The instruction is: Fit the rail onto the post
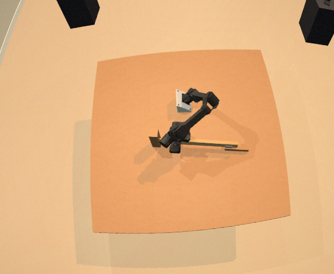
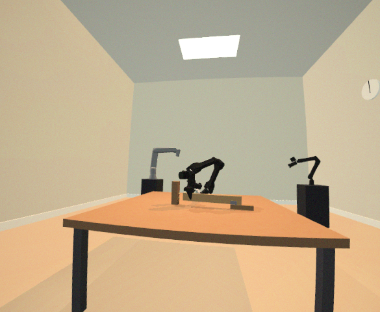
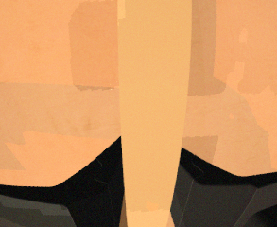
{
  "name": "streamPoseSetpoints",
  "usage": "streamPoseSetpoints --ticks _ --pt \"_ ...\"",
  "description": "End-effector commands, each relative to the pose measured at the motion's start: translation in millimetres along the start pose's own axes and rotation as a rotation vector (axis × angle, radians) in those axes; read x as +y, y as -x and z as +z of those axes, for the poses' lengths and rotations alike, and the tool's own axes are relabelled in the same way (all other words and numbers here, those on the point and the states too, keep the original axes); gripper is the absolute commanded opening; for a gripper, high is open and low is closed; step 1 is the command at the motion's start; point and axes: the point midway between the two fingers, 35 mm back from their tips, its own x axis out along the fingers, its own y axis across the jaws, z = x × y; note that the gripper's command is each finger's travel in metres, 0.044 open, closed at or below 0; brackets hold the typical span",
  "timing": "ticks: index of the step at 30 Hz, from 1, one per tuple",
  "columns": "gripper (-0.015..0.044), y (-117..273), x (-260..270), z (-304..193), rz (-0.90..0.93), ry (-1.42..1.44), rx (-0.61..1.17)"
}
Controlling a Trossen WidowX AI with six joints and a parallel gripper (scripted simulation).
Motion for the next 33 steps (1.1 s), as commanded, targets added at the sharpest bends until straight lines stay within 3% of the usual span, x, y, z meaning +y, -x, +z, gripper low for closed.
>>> streamPoseSetpoints --ticks 1,33 --pt "0.0000 7.3 -3.6 -0.3 -0.017 0.003 0.004" --pt "0.0000 4.7 -0.6 -0.3 -0.017 0.003 0.004"
